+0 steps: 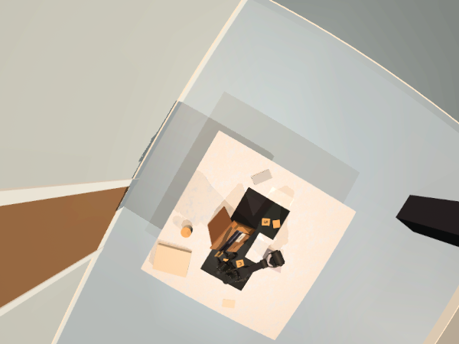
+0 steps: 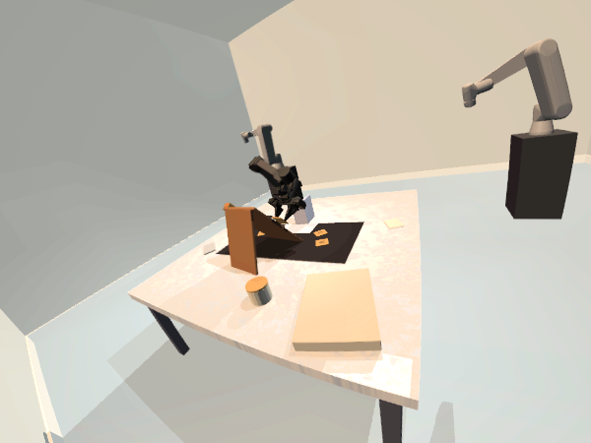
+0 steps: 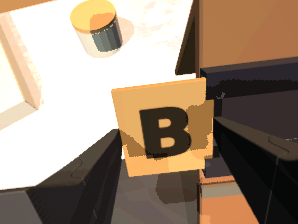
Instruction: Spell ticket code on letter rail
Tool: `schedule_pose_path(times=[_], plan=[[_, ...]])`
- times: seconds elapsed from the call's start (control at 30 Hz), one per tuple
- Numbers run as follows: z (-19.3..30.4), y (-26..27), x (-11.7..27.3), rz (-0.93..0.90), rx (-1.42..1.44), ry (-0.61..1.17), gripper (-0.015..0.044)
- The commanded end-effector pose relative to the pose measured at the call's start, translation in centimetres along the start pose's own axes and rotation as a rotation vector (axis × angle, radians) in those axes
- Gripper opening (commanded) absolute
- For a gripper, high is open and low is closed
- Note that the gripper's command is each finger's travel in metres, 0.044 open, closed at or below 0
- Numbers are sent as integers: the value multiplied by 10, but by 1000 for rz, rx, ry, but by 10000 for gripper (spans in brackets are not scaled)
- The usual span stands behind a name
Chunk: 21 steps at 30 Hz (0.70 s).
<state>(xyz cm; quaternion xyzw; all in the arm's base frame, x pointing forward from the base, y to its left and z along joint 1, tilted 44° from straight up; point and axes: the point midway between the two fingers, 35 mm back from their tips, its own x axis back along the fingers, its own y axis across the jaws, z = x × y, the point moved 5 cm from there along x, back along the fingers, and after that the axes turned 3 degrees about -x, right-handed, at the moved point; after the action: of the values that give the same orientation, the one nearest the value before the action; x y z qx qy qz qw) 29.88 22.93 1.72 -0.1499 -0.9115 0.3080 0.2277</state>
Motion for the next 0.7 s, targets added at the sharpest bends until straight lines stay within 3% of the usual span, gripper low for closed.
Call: schedule_pose_path(times=[0.0,0.67], plan=[[-2,-3,1,-6,-6,-2,0],[-2,-13,1,-6,-5,-2,0]])
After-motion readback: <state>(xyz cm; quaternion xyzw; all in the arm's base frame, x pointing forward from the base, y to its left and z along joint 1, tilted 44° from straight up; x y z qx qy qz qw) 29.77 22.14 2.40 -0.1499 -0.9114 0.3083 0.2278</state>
